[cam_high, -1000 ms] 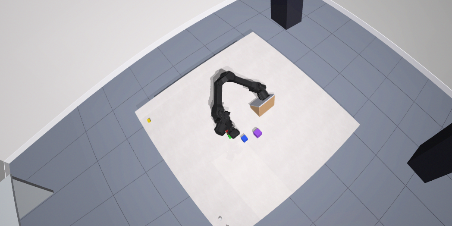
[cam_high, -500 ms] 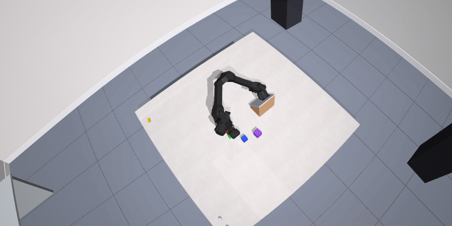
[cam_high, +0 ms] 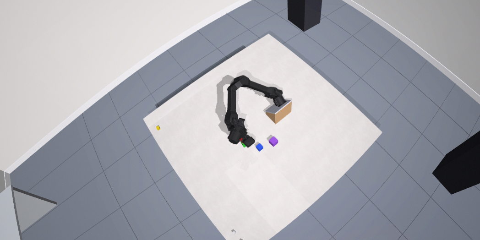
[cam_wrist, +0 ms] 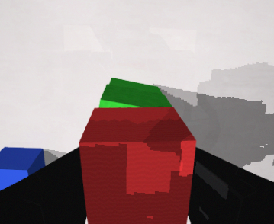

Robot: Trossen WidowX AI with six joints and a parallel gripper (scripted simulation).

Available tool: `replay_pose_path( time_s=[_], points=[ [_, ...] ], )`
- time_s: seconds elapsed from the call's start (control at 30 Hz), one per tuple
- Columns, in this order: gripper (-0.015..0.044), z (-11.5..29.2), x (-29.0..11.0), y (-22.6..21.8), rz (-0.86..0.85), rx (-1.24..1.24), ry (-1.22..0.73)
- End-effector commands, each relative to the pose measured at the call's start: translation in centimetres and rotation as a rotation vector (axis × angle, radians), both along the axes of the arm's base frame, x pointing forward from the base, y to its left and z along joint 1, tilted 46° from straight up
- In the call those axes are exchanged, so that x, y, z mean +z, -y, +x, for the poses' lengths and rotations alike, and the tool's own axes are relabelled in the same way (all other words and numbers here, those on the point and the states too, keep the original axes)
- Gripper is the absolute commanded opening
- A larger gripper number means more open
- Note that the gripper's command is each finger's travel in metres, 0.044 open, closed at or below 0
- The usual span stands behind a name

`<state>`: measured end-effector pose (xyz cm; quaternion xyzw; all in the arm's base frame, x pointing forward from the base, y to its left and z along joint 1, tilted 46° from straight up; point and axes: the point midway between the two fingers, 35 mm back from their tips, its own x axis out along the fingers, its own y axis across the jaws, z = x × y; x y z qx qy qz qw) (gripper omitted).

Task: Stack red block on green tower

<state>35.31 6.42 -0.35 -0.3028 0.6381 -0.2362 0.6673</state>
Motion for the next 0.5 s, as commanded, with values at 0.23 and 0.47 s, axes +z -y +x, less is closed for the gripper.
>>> replay_pose_path(
  time_s=[0.23,0.47],
  points=[
    [0.0263,0.0,-0.04,0.04,0.0,-0.001,0.0],
    [0.044,0.0,-0.04,0.04,0.0,-0.001,0.0]
  ],
)
